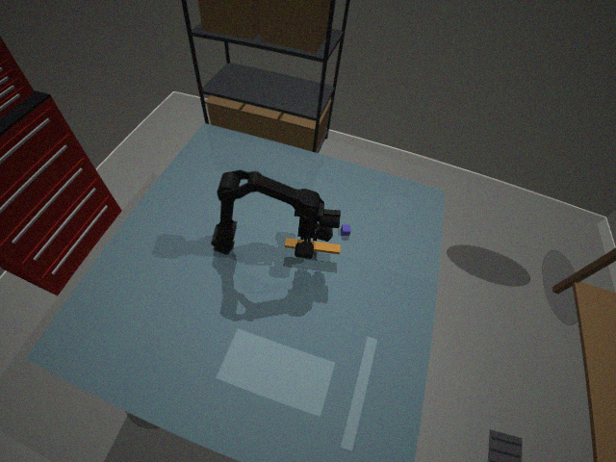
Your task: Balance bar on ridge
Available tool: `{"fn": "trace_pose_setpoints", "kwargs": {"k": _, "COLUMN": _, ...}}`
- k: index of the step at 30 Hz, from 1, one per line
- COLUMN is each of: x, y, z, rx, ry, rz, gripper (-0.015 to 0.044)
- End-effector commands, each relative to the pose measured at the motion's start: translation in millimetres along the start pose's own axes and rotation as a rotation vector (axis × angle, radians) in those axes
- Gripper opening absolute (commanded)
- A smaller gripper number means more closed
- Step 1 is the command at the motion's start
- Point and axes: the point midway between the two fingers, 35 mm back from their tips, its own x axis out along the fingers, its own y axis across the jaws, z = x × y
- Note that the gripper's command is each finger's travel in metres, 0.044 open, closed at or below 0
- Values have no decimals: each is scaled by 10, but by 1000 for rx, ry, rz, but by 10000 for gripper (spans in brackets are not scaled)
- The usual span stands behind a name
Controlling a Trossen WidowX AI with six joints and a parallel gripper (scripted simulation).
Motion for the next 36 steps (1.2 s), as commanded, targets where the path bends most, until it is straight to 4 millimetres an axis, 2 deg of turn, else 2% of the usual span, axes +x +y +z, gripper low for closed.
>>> {"fn": "trace_pose_setpoints", "kwargs": {"k": 1, "x": 1, "y": -1, "z": 0, "rx": 0, "ry": 0, "rz": -1, "gripper": 343}}
{"fn": "trace_pose_setpoints", "kwargs": {"k": 5, "x": 1, "y": -1, "z": 0, "rx": 0, "ry": 0, "rz": -1, "gripper": 440}}
{"fn": "trace_pose_setpoints", "kwargs": {"k": 9, "x": -69, "y": -1, "z": 13, "rx": 0, "ry": 0, "rz": -1, "gripper": 440}}
{"fn": "trace_pose_setpoints", "kwargs": {"k": 16, "x": -843, "y": 2, "z": 28, "rx": 0, "ry": 0, "rz": 0, "gripper": 440}}
{"fn": "trace_pose_setpoints", "kwargs": {"k": 18, "x": -982, "y": 1, "z": 5, "rx": 0, "ry": 0, "rz": 0, "gripper": 440}}
{"fn": "trace_pose_setpoints", "kwargs": {"k": 36, "x": -999, "y": 1, "z": 2, "rx": 0, "ry": 0, "rz": 0, "gripper": 440}}
